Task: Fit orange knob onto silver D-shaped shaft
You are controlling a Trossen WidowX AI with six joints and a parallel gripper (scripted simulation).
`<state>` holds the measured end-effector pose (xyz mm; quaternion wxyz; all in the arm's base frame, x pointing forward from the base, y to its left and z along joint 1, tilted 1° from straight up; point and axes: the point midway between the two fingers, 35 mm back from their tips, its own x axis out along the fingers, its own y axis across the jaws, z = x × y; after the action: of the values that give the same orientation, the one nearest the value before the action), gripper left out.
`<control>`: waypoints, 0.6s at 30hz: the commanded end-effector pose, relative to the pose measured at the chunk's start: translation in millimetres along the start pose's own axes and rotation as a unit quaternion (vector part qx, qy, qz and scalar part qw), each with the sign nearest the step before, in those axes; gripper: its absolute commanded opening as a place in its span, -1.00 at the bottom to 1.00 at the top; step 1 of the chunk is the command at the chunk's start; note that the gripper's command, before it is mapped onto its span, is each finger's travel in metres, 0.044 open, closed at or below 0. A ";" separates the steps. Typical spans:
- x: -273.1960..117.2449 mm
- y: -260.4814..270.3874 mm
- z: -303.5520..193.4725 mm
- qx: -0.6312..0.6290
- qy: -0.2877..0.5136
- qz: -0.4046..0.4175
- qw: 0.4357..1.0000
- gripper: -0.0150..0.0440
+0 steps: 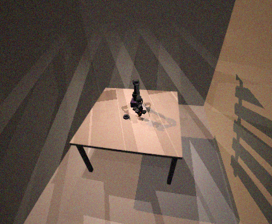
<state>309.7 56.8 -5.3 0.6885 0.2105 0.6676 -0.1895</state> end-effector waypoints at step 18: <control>-66.9 6.1 5.9 -0.001 0.000 -0.002 1.000 -0.49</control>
<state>313.4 57.4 48.9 0.6846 0.2087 0.6716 -0.1916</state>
